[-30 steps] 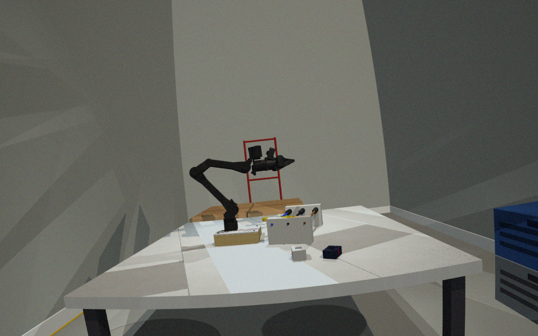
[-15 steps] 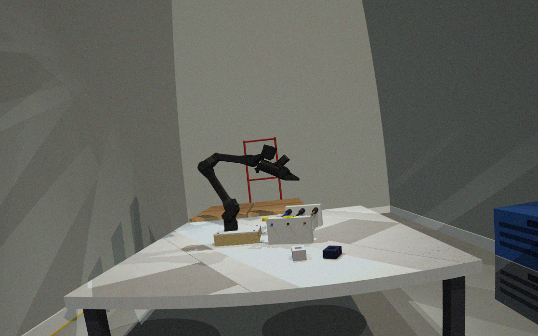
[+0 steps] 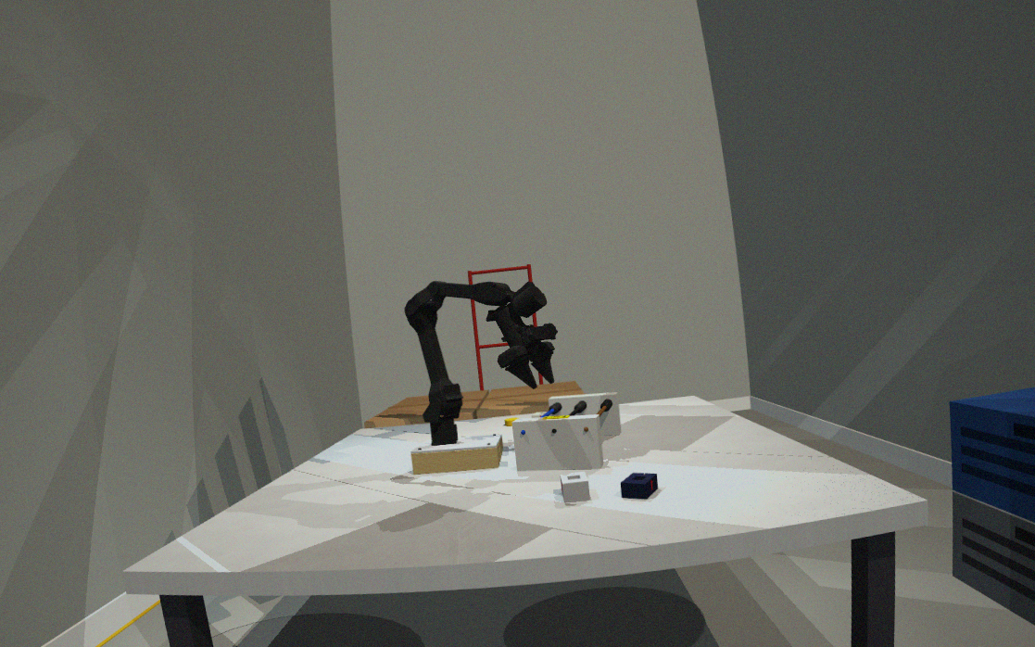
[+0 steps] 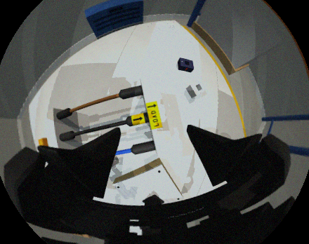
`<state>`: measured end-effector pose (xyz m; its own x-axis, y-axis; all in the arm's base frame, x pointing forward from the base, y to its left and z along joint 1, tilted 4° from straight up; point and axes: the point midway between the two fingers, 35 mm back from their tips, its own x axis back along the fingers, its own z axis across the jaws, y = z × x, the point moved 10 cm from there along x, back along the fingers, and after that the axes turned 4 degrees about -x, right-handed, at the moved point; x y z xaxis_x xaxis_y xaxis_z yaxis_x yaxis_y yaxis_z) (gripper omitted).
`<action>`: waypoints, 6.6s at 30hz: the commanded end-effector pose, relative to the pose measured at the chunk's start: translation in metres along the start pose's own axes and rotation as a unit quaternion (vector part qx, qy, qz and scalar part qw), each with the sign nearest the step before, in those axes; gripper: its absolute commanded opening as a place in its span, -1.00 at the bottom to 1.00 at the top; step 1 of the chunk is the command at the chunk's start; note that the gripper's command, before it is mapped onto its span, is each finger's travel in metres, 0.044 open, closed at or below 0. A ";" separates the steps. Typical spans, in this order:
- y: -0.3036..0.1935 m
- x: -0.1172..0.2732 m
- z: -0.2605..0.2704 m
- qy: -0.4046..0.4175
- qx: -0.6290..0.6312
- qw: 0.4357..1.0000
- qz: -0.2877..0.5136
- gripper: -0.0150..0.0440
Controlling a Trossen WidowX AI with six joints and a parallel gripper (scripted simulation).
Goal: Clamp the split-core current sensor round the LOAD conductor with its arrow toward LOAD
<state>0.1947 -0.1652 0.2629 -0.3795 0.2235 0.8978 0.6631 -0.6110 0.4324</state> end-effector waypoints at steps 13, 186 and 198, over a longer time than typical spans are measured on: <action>0.001 0.001 -0.007 0.001 -0.012 1.000 0.026 1.00; -0.121 -0.011 0.126 0.177 0.776 0.590 0.136 0.59; -0.120 -0.015 0.127 0.184 0.791 0.567 0.134 0.59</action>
<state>0.1978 0.0020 0.2094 -0.0553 -0.0550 0.9970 0.4385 0.8957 0.0737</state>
